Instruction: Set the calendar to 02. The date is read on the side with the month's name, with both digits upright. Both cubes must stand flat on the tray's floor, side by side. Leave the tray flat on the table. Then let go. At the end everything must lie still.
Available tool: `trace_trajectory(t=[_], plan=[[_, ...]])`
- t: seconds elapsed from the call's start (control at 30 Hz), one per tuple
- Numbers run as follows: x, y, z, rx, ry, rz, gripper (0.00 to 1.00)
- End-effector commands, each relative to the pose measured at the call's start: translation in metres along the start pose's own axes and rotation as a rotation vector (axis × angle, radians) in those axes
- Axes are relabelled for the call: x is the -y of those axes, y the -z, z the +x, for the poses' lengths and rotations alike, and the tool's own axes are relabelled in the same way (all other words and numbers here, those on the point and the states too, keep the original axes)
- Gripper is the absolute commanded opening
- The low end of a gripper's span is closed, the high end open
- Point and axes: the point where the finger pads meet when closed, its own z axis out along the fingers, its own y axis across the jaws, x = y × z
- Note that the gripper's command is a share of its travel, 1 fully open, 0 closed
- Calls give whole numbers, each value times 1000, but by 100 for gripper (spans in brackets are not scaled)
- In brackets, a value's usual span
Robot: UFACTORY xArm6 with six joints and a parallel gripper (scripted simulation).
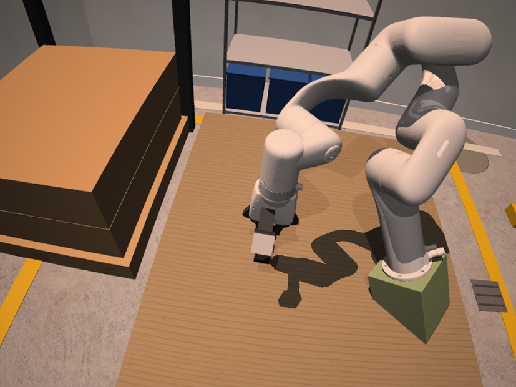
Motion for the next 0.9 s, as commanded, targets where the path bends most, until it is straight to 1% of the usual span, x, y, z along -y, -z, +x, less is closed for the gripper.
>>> trace_trajectory(t=[0.0, 0.13, 0.27, 0.57, 0.63, 0.87], plan=[[-1, 0, 0, -1, -1, -2, 27], [-1, -1, 0, -1, -1, -2, 27], [-1, -8, 0, -2, -1, -2, 27], [-1, -35, -1, -1, -1, -2, 27], [-1, -35, -1, -1, -1, -2, 27], [-1, -56, -2, -2, -1, -2, 27]])
